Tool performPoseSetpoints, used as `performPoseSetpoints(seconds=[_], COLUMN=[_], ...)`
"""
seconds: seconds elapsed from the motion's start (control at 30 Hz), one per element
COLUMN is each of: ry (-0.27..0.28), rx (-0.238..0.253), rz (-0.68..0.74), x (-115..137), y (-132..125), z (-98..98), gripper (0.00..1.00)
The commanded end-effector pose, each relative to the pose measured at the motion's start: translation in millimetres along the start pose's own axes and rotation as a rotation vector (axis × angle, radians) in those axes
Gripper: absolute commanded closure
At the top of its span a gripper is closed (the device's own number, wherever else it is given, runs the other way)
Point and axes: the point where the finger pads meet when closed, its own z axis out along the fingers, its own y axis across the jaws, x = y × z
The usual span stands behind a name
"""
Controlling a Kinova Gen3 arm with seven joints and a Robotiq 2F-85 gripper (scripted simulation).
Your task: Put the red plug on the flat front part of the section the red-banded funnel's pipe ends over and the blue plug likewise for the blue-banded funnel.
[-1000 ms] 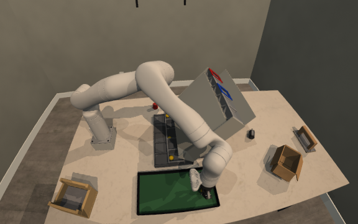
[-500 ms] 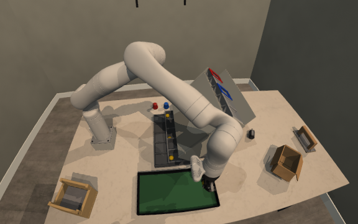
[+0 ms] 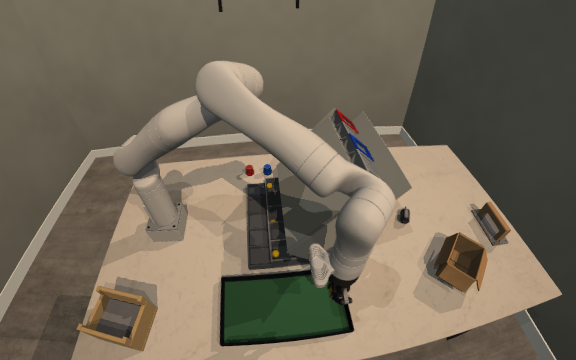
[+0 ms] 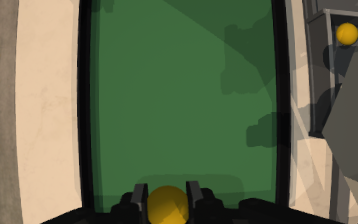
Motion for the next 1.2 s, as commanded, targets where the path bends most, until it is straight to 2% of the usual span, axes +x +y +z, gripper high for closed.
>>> performPoseSetpoints(seconds=[0.0,0.27,0.3,0.4,0.57,0.83,0.87,0.93,1.13,1.17], ry=[0.000,0.000,-0.022,-0.022,-0.022,-0.022,-0.008,-0.008,-0.008,-0.008], rx=[0.002,0.002,-0.005,-0.005,-0.005,-0.005,-0.014,-0.014,-0.014,-0.014], rz=[0.002,0.002,0.030,0.030,0.030,0.030,0.032,0.032,0.032,0.032], x=[0,0,66,77,126,126,109,108,91,91], y=[0,0,2,3,3,3,68,74,138,138], z=[-3.9,-3.9,-22.1,-24.2,-40.7,-40.7,-61.4,-64.6,-92.3,-92.3], gripper=[1.00,1.00,1.00,1.00,1.00,1.00,1.00,1.00,1.00,1.00])
